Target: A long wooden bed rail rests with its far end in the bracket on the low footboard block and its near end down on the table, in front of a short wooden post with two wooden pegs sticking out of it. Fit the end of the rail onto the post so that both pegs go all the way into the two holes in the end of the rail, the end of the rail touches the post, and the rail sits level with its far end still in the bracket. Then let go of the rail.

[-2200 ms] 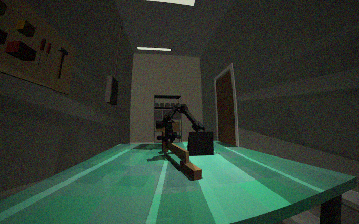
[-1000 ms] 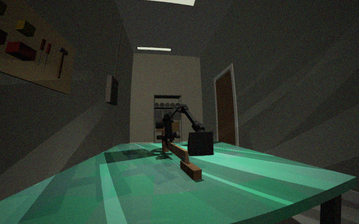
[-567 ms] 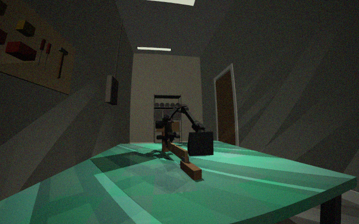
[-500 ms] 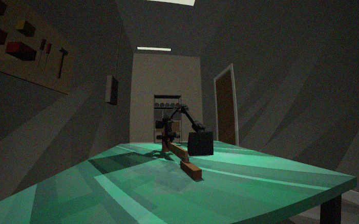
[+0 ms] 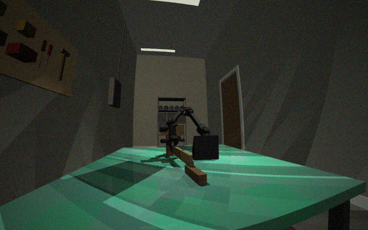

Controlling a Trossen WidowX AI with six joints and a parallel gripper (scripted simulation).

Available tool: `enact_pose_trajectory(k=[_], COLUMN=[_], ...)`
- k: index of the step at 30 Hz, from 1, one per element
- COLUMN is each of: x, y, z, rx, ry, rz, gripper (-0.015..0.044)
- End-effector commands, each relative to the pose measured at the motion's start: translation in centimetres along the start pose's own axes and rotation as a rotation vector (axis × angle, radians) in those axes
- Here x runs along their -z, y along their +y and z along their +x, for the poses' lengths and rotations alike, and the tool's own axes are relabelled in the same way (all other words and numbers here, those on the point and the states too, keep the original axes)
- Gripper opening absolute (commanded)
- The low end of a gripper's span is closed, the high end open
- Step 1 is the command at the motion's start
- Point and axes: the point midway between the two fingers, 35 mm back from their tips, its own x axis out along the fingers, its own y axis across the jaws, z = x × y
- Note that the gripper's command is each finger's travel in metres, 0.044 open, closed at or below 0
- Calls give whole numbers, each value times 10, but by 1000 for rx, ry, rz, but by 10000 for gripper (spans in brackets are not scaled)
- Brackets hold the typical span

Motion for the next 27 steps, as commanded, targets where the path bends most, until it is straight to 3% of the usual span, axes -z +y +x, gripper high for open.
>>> enact_pose_trajectory(k=[1,14,21,27], x=[0,0,-1,-31], y=[0,0,0,1], z=[0,0,-1,-30], rx=[0,0,1,10], ry=[1,1,1,7], rz=[0,0,0,2], gripper=[105,440,440,440])
